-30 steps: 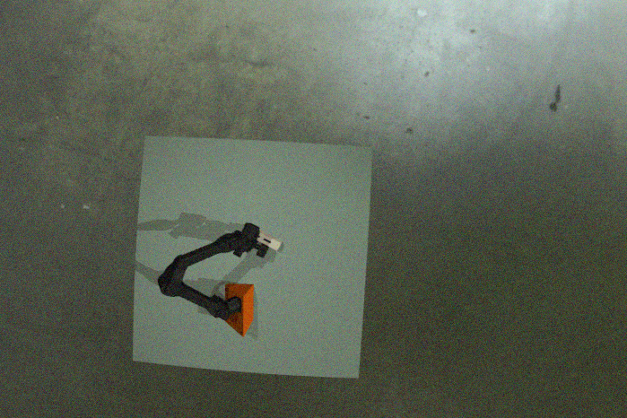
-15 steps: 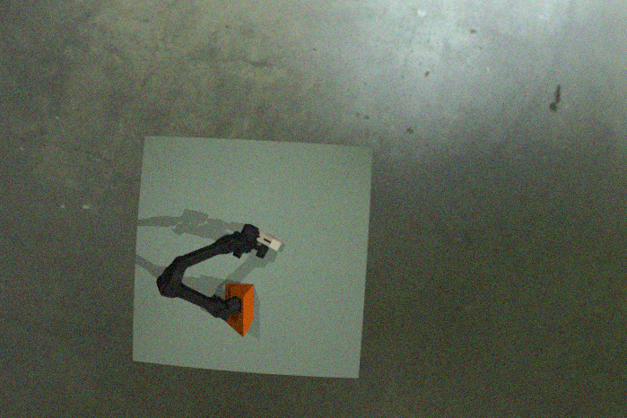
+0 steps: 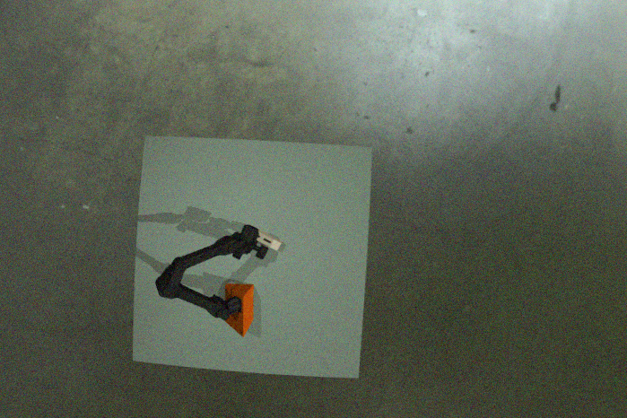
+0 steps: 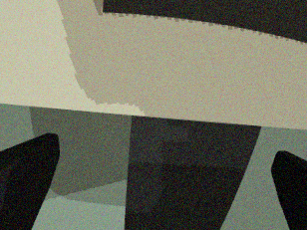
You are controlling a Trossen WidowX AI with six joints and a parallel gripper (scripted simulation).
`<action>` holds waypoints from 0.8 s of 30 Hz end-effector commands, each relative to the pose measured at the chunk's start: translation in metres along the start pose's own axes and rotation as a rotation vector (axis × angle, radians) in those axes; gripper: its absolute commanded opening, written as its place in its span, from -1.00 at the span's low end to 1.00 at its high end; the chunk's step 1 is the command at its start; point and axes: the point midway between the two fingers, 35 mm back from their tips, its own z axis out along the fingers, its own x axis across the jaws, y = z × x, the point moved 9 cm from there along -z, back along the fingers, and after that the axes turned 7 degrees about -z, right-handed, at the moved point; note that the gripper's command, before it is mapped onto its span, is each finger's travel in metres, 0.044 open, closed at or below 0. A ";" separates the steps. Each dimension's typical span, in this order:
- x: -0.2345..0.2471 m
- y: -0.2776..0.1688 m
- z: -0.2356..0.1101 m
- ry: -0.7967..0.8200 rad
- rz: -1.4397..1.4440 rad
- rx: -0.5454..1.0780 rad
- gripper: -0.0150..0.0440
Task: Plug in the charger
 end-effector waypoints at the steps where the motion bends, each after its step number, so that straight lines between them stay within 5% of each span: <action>1: 0.000 -0.003 0.001 0.004 0.006 0.002 1.00; 24: 0.004 -0.028 0.002 0.004 0.008 0.003 1.00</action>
